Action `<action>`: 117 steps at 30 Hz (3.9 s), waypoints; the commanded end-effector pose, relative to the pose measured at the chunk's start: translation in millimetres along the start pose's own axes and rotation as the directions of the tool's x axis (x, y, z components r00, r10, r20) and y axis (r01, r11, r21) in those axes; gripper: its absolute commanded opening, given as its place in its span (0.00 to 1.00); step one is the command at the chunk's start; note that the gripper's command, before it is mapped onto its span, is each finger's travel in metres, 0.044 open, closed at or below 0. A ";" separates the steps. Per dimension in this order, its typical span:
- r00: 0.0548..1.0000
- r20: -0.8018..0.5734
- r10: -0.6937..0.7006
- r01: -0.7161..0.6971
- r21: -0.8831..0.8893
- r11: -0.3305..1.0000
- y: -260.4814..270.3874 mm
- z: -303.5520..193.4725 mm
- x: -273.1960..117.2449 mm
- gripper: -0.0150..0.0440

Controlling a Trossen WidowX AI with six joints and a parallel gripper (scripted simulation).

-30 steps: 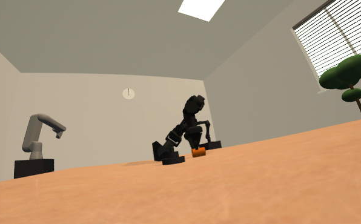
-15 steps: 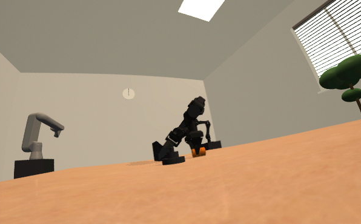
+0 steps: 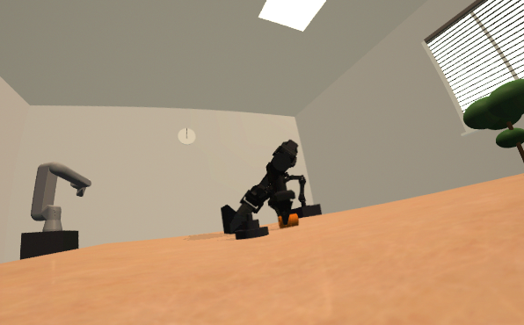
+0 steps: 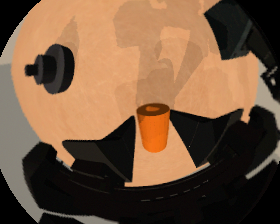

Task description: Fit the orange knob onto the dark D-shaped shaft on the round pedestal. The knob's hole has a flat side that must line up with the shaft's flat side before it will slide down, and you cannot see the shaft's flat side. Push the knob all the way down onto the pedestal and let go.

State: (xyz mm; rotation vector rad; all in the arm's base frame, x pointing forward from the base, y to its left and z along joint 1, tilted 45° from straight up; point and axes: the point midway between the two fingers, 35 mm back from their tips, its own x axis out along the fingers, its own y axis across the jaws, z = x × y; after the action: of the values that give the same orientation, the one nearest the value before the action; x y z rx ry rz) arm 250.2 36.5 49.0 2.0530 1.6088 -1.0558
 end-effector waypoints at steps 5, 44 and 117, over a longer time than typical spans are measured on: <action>1.000 -0.004 -0.002 0.002 0.006 1.000 -0.1 -0.3 0.6 0.59; 0.886 0.464 -0.001 0.002 -0.002 1.000 -0.1 -27.1 -16.3 0.56; 0.403 0.915 0.009 0.007 -0.012 1.000 -2.0 -76.0 -15.9 0.69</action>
State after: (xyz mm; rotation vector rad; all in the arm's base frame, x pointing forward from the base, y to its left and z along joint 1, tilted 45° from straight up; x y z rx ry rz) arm 273.5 75.8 111.9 0.9883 0.9527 -1.7285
